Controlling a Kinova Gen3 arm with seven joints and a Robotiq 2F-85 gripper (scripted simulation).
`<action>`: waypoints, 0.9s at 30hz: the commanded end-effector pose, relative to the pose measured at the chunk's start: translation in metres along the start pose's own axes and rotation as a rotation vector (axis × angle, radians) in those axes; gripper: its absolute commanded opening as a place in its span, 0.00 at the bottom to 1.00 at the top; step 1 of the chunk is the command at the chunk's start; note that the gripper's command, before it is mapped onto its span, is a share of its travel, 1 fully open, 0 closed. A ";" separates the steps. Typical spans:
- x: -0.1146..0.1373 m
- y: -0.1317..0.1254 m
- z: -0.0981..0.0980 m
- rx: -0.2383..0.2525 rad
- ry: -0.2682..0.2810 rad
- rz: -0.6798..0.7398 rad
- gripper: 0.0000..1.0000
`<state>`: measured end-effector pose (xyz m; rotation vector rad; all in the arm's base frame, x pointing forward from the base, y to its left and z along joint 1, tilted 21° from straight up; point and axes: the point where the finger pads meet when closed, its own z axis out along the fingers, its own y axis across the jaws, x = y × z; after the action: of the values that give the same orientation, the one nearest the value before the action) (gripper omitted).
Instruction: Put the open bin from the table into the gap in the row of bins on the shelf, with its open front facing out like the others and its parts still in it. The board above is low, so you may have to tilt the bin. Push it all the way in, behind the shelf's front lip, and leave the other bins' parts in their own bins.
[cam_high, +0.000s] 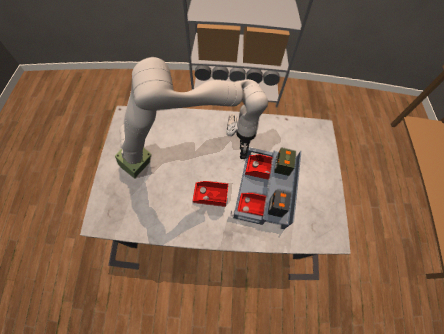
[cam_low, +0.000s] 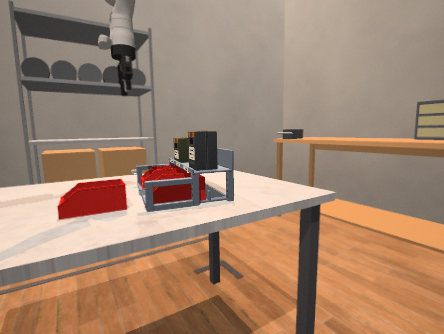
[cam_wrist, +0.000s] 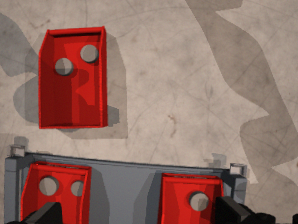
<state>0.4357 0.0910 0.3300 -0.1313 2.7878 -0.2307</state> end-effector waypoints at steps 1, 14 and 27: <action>0.001 0.000 0.002 -0.002 0.011 0.003 1.00; 0.045 -0.021 -0.001 -0.002 0.010 0.003 1.00; 0.094 -0.043 -0.001 -0.002 0.011 0.003 1.00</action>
<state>0.3543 0.0396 0.3034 -0.1325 2.8129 -0.2486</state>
